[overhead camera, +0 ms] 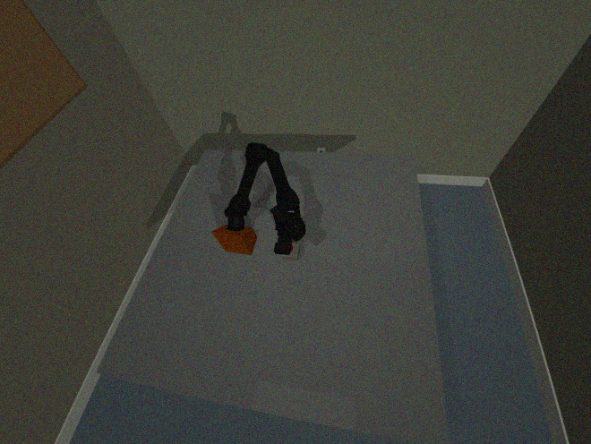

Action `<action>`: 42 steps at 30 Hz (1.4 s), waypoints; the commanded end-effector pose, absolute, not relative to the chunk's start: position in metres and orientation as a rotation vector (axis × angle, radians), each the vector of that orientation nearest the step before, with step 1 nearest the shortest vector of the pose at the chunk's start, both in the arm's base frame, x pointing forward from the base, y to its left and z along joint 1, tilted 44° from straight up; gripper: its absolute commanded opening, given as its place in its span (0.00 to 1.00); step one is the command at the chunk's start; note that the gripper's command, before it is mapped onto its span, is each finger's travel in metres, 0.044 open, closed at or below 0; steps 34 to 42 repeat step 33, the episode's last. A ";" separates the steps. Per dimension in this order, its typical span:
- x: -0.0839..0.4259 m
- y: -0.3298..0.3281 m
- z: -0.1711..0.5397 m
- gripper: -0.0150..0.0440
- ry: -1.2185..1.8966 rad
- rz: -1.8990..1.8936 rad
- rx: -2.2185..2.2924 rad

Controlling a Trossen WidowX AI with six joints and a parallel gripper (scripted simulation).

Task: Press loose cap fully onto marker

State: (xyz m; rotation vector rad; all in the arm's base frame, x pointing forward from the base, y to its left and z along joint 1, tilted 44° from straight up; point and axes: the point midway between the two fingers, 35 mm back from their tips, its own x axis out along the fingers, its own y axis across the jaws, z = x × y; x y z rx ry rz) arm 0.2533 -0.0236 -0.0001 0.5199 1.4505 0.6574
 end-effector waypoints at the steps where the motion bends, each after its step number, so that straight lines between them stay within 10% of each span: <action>1: 0.254 -0.024 0.000 0.25 1.449 0.657 0.517; 14: 0.254 -0.086 0.065 0.25 1.453 0.654 0.518; 31: 0.254 -0.086 0.065 1.00 1.453 0.654 0.518; 42: 0.254 -0.086 0.065 1.00 1.453 0.654 0.518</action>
